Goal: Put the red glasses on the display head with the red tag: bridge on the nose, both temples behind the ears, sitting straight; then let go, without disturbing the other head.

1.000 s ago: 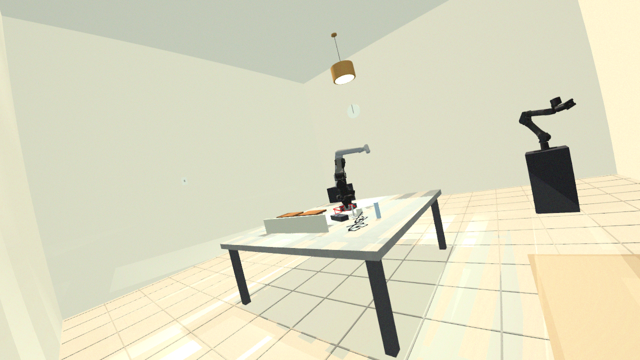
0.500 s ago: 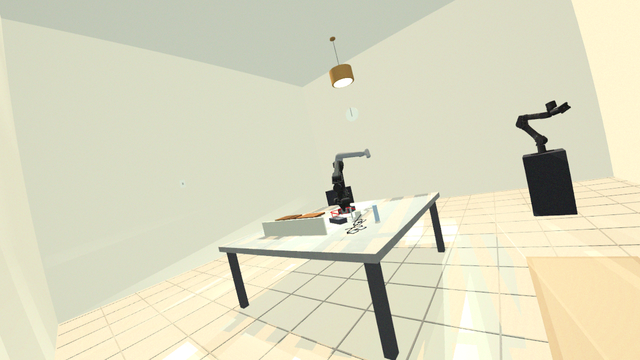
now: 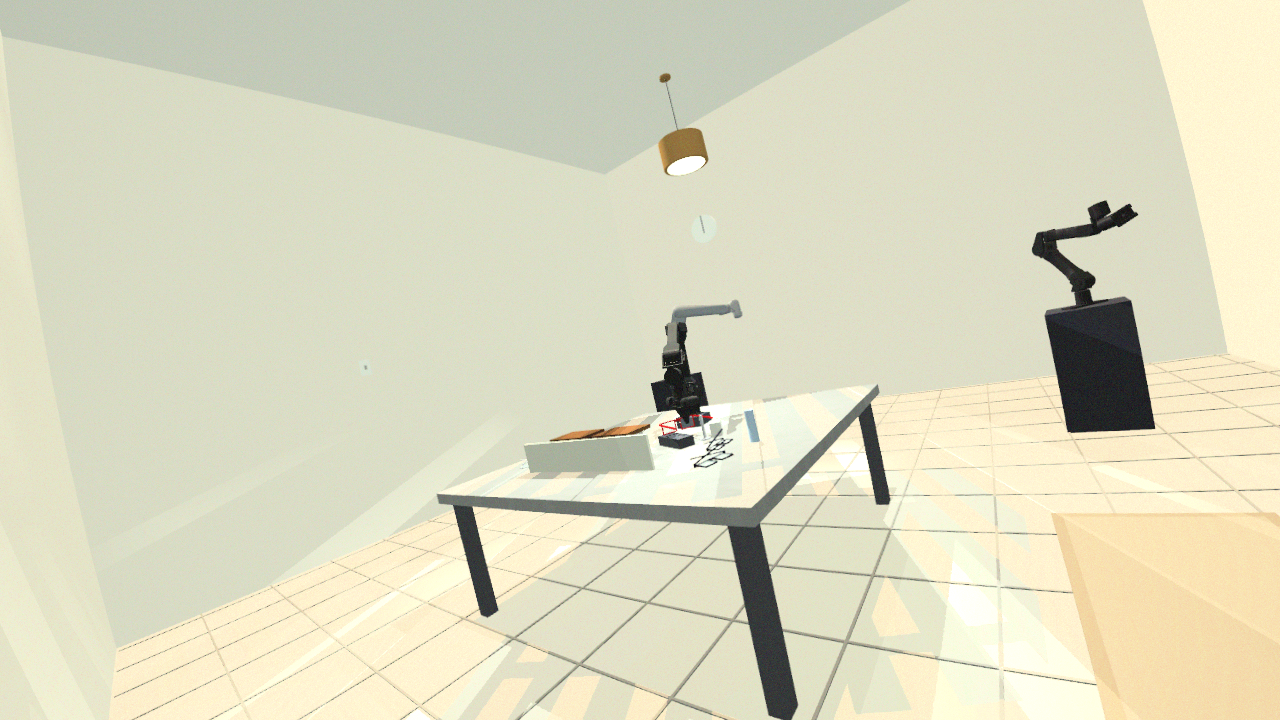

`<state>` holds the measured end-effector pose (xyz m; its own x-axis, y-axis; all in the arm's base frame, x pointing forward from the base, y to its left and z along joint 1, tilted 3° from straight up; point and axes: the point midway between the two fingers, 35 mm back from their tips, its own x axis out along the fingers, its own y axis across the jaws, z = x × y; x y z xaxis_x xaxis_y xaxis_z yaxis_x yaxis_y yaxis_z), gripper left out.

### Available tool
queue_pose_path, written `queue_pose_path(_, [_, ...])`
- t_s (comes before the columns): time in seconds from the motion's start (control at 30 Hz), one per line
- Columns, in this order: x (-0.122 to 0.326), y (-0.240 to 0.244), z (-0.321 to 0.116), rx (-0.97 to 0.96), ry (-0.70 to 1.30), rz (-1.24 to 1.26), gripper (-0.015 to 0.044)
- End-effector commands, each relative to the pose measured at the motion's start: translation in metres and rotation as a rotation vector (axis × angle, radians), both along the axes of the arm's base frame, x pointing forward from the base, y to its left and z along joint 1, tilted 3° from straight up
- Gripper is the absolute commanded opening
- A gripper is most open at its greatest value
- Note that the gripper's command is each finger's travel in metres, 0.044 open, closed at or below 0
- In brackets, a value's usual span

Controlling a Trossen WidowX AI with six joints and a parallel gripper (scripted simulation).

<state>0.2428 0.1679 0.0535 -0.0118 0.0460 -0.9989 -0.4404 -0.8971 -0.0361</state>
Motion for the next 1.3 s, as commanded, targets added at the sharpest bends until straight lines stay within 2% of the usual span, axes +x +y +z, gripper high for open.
queue_pose_path(0.0, [0.0,0.001,0.001,0.003,-0.002,0.0,0.0])
queue_pose_path(0.63, [-0.007,0.004,0.002,0.004,-0.001,0.0,0.0])
queue_pose_path(1.03, [-0.01,0.004,0.058,0.004,-0.001,0.0,0.0])
queue_pose_path(1.27, [-0.01,0.003,0.061,0.003,0.0,-0.02,0.0])
